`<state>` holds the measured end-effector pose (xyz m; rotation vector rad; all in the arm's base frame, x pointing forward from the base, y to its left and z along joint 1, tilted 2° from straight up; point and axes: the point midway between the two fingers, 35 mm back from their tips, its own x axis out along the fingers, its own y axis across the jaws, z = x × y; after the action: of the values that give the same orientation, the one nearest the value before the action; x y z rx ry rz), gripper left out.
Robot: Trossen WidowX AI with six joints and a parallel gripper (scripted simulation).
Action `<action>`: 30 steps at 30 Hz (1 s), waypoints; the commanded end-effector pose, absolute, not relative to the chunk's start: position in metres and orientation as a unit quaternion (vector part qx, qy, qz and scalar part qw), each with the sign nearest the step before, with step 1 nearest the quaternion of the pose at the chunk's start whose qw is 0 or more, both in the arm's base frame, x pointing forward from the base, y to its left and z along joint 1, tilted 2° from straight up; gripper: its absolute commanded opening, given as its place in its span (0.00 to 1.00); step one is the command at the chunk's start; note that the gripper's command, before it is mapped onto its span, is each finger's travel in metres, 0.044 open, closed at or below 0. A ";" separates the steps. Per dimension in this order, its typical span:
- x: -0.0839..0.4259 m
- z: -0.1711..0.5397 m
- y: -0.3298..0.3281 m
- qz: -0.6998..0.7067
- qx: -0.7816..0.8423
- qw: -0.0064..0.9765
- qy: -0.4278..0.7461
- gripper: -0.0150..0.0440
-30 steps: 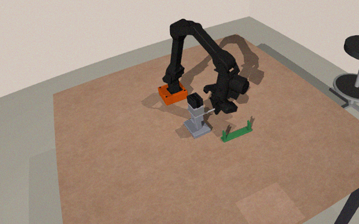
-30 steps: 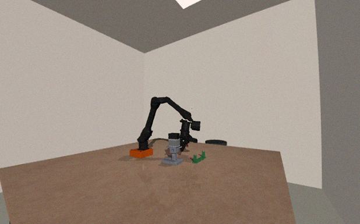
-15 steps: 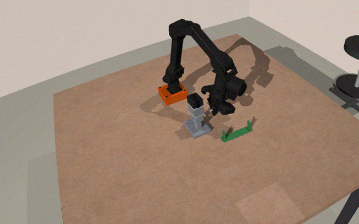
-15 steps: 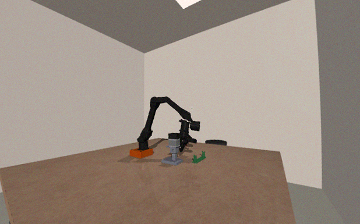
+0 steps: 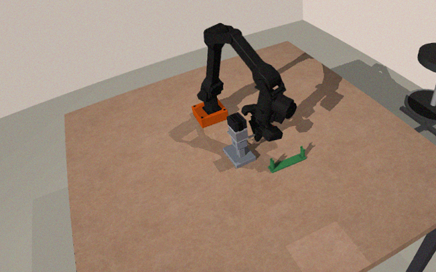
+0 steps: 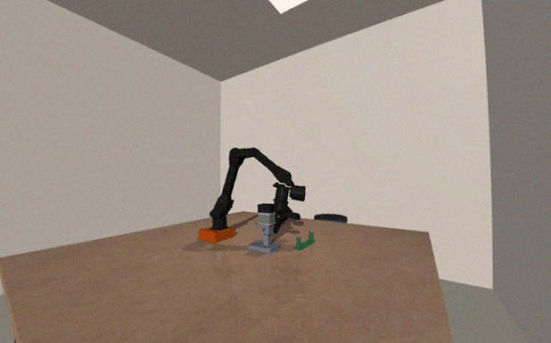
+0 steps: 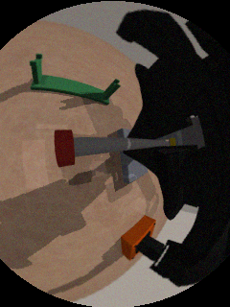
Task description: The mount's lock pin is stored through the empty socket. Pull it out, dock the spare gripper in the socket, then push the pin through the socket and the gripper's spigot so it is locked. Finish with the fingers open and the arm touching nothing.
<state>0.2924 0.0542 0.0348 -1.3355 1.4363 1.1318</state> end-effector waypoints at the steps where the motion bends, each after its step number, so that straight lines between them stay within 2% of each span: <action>1: 0.293 0.036 0.052 0.454 -0.535 0.425 0.571 0.25; 30: 0.293 0.036 0.030 0.460 -0.531 0.419 0.575 0.25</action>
<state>0.2921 0.0323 0.0345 -1.3244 1.4476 1.1522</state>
